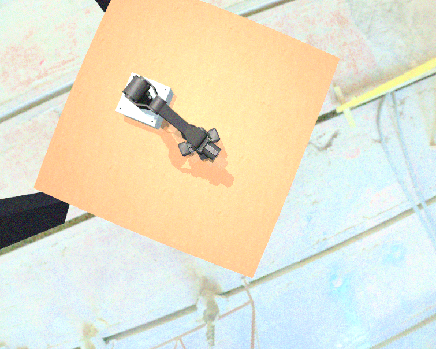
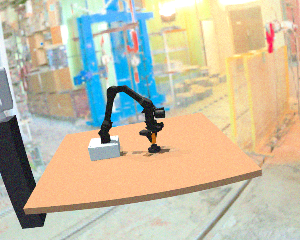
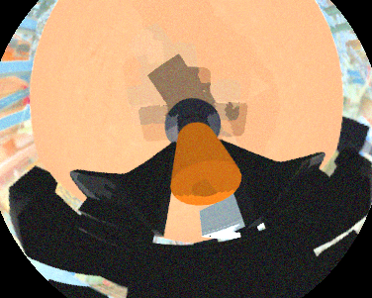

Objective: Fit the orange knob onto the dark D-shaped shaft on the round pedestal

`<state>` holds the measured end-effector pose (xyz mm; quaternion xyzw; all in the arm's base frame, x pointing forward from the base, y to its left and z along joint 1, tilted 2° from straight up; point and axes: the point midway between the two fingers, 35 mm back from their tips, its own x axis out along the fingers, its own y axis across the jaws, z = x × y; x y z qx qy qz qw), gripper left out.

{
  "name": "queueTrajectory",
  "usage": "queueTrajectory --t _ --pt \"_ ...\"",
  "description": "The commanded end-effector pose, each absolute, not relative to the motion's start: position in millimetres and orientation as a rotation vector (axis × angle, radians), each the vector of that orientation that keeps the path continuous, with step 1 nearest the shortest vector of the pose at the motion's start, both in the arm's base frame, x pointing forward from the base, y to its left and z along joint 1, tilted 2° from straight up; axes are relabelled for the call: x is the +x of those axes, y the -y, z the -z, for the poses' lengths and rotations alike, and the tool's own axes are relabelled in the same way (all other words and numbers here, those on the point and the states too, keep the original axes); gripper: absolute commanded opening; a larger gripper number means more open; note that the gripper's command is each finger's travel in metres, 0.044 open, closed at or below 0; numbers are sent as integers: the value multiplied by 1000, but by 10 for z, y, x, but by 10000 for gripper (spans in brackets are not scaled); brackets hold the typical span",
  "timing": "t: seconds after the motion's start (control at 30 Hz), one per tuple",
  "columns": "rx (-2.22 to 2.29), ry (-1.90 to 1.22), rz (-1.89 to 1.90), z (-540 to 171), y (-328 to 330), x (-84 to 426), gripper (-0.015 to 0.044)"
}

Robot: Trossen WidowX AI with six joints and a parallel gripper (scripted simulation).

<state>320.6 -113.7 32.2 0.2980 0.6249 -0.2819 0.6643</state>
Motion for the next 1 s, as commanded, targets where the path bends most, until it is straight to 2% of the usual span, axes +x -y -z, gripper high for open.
queueTrajectory --t 0.0,0.97 --pt "680 -1409 640 -311 1135 3213 0" --pt "654 -1417 615 -309 1135 3213 0"
